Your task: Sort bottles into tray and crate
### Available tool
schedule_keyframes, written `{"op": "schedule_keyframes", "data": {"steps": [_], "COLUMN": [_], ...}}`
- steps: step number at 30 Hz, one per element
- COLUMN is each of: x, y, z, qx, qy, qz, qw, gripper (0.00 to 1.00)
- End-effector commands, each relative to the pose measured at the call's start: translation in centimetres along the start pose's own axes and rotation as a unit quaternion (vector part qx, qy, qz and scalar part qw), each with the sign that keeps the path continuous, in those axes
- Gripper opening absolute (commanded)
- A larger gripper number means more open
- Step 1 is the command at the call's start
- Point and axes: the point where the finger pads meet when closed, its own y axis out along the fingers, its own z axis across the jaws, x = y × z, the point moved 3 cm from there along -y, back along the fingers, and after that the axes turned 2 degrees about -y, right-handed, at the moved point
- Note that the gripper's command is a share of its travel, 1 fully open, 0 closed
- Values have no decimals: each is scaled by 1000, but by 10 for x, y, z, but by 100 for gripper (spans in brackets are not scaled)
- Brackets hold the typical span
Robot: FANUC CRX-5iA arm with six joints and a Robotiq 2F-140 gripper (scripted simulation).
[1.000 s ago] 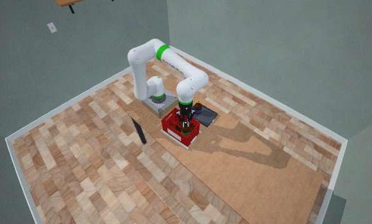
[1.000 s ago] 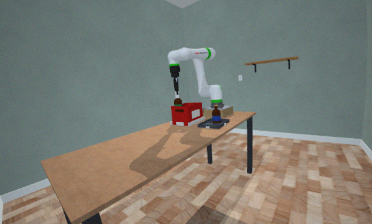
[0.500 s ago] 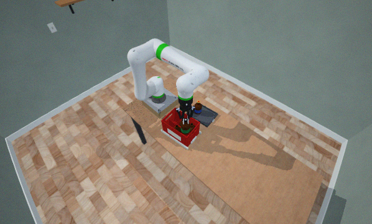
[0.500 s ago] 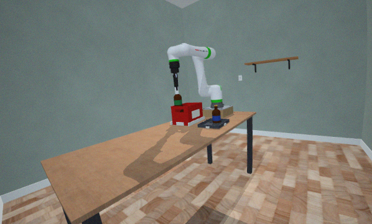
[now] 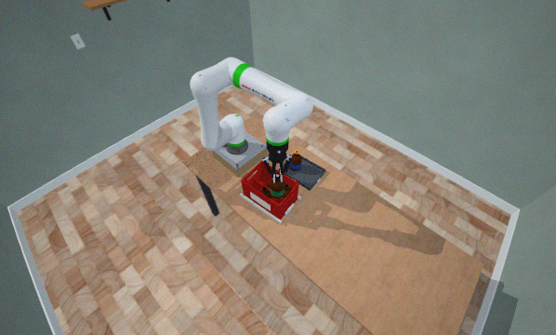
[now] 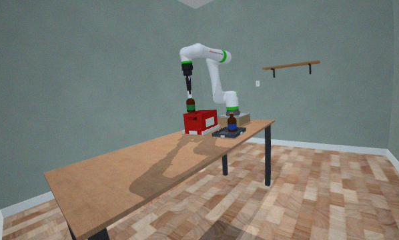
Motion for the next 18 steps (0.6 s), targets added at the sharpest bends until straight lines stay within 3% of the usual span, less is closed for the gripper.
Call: {"op": "schedule_keyframes", "data": {"steps": [1,18], "x": [6,37], "y": [0,-1], "z": [-2,-15], "qx": [0,0], "qy": [0,0], "qz": [0,0], "qw": [1000,1000], "gripper": [0,0]}}
